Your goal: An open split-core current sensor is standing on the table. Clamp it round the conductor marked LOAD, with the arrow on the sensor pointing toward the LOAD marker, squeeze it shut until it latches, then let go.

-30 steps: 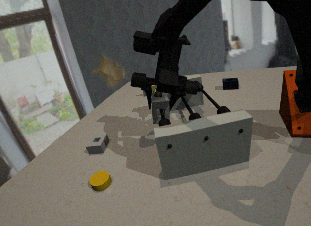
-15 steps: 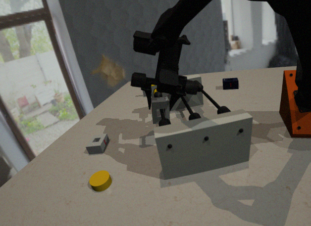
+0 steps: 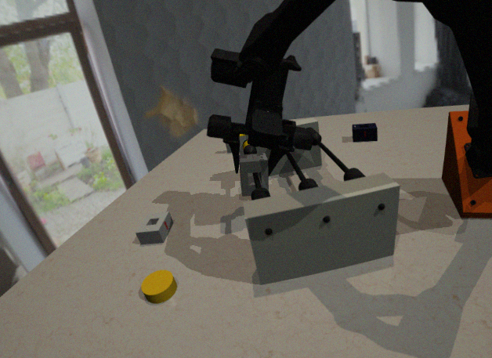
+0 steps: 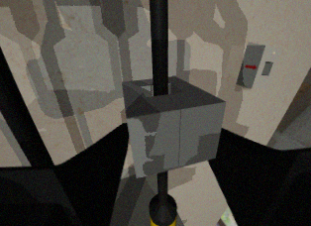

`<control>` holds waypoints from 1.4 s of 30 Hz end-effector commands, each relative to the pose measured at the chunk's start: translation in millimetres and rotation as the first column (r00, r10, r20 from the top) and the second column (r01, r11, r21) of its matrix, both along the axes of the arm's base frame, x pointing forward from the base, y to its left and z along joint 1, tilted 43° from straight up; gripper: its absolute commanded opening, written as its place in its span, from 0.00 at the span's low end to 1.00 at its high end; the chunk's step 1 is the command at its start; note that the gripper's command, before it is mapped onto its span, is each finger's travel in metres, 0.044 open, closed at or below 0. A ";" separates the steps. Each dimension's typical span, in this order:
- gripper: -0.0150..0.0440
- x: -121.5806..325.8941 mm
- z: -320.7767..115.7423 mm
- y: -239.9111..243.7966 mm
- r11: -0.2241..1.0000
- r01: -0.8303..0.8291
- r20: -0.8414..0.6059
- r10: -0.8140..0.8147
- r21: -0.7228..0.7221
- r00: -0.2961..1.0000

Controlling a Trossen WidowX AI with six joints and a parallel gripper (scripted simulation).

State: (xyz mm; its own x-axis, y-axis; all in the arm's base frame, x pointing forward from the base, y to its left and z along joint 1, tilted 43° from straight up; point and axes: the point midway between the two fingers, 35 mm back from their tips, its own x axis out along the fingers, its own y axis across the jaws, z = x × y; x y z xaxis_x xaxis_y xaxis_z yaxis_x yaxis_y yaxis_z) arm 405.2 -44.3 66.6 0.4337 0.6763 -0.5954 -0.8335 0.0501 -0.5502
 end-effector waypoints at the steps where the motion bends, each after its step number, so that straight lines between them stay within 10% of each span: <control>1: 0.65 0.0 0.0 0.1 1.000 0.000 0.000 0.000 0.000 1.000; 17: 0.46 0.0 0.0 0.1 1.000 0.000 0.000 0.000 0.000 1.000; 22: 0.25 0.0 1.9 -2.1 1.000 -0.023 -0.031 0.022 -0.006 0.999; 42: 0.25 0.3 1.7 0.0 0.996 -0.082 -0.104 0.078 -0.035 0.991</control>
